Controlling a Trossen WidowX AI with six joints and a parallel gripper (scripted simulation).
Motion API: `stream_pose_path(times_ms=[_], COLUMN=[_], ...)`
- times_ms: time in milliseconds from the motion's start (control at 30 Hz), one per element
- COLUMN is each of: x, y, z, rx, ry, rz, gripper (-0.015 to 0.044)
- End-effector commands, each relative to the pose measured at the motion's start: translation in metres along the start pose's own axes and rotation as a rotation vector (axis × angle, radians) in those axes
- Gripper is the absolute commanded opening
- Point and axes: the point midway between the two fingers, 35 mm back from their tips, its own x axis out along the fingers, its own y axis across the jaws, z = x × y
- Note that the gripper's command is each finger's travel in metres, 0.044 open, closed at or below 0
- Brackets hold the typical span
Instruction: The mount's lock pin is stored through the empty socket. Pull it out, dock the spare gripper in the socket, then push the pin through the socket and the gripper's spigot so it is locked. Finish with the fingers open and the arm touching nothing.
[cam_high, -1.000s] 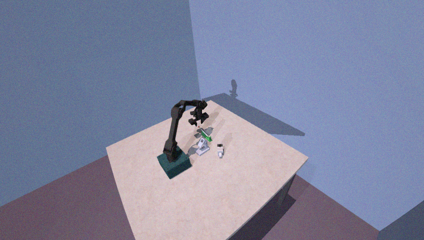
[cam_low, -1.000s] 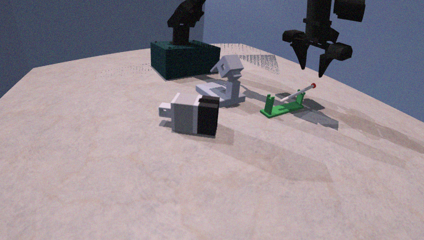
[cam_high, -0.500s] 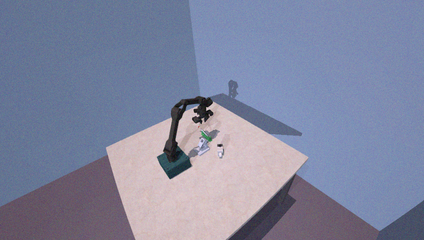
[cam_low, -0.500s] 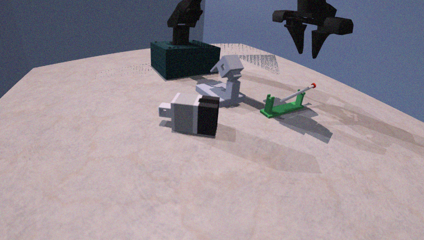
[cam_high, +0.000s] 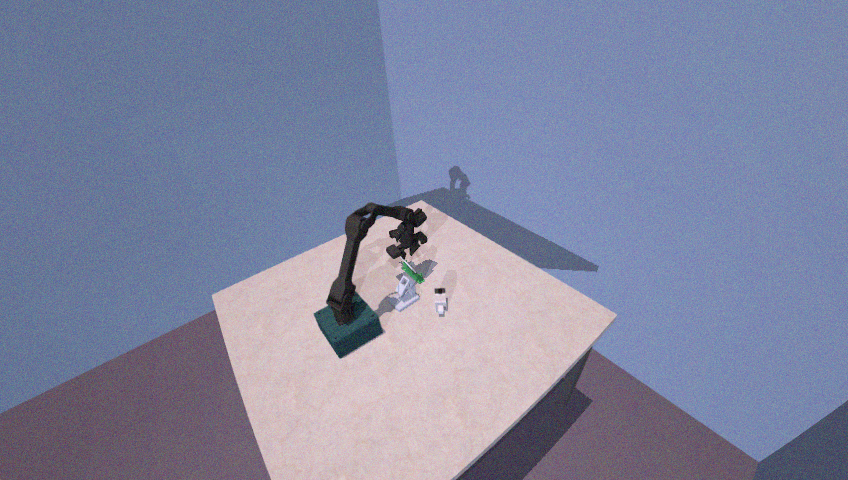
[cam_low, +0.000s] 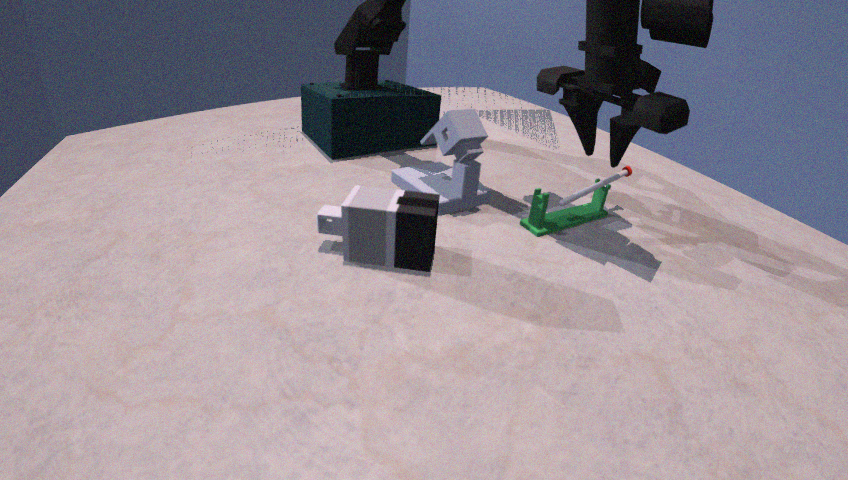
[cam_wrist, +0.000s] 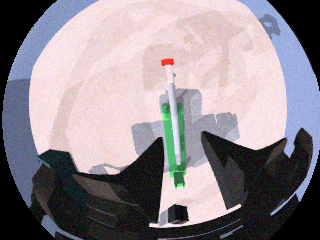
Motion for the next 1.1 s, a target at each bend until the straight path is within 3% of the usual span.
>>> stream_pose_path(times_ms=[0, 1067], x=[0.011, 0.060], y=[0.002, 0.003], z=[-0.003, -0.013], rx=[-0.003, -0.003], ry=[0.005, 0.005], rz=[0.010, 0.010], gripper=[0.0180, 0.0180])
